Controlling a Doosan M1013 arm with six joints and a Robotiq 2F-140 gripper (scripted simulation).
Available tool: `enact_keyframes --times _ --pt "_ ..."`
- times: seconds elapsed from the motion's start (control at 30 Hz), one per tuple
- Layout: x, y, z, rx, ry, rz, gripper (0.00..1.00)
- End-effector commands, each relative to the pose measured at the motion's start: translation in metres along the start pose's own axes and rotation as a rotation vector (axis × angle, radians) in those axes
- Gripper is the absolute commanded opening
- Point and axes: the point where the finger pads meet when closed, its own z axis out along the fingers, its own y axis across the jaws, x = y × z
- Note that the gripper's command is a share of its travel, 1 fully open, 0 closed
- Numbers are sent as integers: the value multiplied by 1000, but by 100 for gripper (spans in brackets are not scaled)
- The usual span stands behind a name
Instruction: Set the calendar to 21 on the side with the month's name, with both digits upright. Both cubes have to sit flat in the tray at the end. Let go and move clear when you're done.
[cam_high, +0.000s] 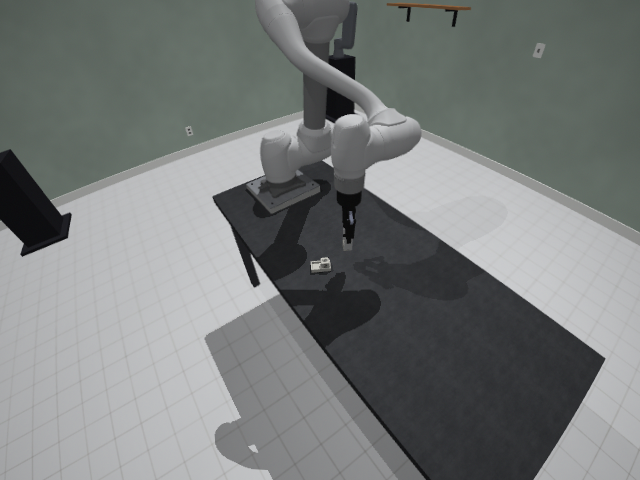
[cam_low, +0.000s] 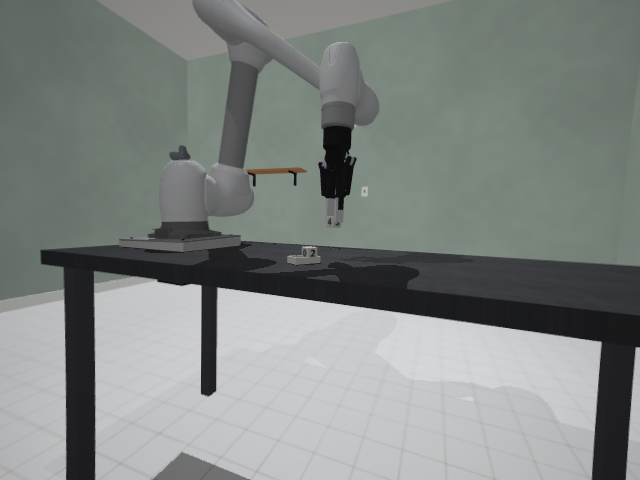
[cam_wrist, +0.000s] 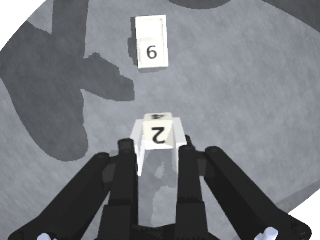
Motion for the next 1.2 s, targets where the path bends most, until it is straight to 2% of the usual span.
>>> enact_keyframes --times 0.0,0.33,0.4,0.47,0.57,0.63,0.7,1.17 --pt "-1 -3 -5 6 -3 -5 24" --pt "0 -3 -5 6 -3 -4 24" --pt "25 -5 -7 6 -3 -3 24" --pt "74 -6 -11 6 -3 1 24" --pt "74 -6 -11 6 -3 1 24" --pt "113 -4 -14 6 -3 4 24" --pt "121 -3 -15 6 -3 5 24" --pt "122 -3 -15 6 -3 5 24"
